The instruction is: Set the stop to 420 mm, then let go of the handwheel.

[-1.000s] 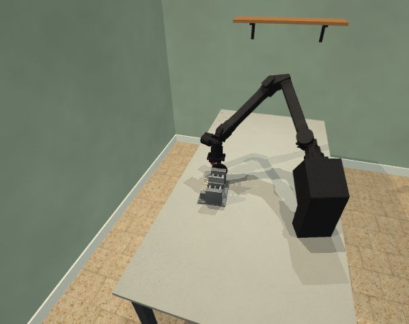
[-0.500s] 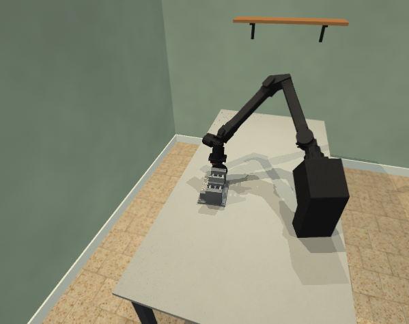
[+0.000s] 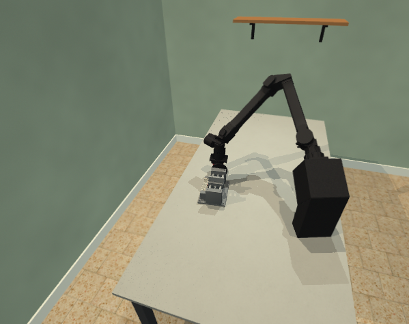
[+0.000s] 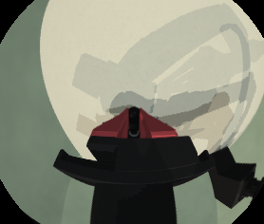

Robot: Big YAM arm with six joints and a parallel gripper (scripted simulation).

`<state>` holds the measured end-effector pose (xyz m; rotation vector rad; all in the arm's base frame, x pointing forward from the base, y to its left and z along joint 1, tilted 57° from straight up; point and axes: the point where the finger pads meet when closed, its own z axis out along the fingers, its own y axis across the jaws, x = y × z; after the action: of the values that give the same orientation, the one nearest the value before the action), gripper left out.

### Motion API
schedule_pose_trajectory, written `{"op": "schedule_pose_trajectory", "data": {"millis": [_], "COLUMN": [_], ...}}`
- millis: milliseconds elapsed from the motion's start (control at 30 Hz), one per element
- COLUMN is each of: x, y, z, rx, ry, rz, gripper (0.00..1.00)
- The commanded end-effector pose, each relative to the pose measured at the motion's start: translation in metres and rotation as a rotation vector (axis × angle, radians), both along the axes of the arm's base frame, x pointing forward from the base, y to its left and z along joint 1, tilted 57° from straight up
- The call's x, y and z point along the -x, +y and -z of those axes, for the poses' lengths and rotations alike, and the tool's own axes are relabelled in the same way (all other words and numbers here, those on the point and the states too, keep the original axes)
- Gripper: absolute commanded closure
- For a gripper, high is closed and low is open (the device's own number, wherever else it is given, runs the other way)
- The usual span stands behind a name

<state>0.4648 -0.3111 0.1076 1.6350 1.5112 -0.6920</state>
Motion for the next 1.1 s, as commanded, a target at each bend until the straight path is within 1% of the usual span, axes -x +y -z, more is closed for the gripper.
{"op": "schedule_pose_trajectory", "data": {"millis": [0,100,233,333,433,467,567,600,667,700,967,1033,1067], "x": [0.015,0.015,0.021,0.026,0.029,0.031,0.031,0.031,0.032,0.033,0.046,0.047,0.047], "y": [-0.011,-0.012,-0.014,-0.015,-0.014,-0.014,-0.014,-0.014,-0.013,-0.013,-0.007,-0.007,-0.006], "z": [0.007,0.001,-0.005,-0.003,0.013,0.015,0.015,0.013,0.001,-0.002,-0.003,0.008,0.01], "rx": [-0.003,0.004,0.013,0.013,0.0,-0.004,-0.005,-0.004,0.006,0.009,0.009,0.0,-0.002], "ry": [0.019,0.005,-0.007,-0.006,0.024,0.03,0.03,0.025,0.001,-0.005,-0.008,0.013,0.018], "rz": [0.026,0.022,0.025,0.025,0.025,0.027,0.028,0.028,0.028,0.029,0.031,0.031,0.031], "gripper": [0.94,0.94,0.94,0.94,0.94,0.94,0.94,0.94,0.94,0.94,0.94,0.94,0.94]}}
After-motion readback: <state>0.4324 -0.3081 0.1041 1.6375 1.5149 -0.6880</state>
